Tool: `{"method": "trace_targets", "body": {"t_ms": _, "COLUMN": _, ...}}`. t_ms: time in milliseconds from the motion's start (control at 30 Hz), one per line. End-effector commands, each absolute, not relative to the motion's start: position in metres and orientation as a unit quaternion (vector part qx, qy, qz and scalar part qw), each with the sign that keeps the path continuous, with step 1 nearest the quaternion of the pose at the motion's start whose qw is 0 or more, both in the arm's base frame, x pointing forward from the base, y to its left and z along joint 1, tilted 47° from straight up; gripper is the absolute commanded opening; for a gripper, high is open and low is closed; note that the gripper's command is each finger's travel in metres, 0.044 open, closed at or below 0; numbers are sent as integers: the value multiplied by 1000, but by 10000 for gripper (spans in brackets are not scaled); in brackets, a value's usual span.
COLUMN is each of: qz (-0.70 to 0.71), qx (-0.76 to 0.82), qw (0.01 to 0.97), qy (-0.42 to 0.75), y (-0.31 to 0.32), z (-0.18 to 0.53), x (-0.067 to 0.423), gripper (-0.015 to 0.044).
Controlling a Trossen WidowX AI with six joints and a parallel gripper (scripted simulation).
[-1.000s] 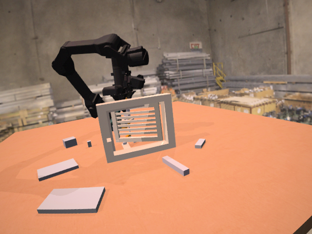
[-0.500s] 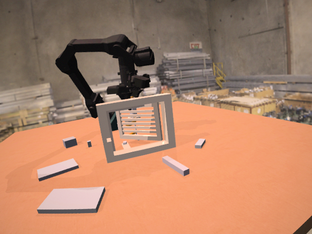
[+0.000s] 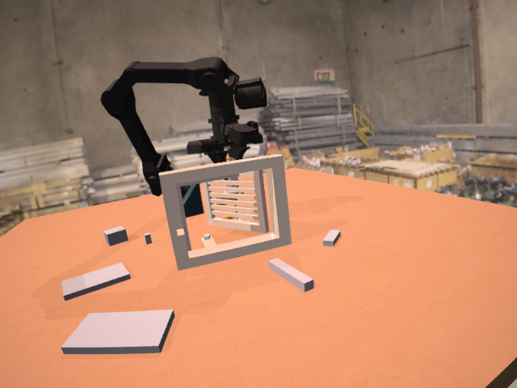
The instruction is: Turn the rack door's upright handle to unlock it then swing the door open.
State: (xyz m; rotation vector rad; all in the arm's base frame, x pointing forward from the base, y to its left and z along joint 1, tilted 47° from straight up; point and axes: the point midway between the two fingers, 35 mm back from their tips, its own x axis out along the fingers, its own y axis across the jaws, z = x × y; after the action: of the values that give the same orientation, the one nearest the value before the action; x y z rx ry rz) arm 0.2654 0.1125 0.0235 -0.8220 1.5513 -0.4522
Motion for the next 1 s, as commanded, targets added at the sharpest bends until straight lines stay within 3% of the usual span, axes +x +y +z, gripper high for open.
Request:
{"method": "trace_targets", "body": {"t_ms": 0, "qz": -220, "qx": -332, "qw": 628, "qy": 668, "y": 118, "z": 17, "x": 266, "gripper": 25}}
{"method": "trace_targets", "body": {"t_ms": 967, "qz": -374, "qx": -168, "qw": 691, "qy": 595, "y": 165, "z": -31, "x": 283, "gripper": 25}}
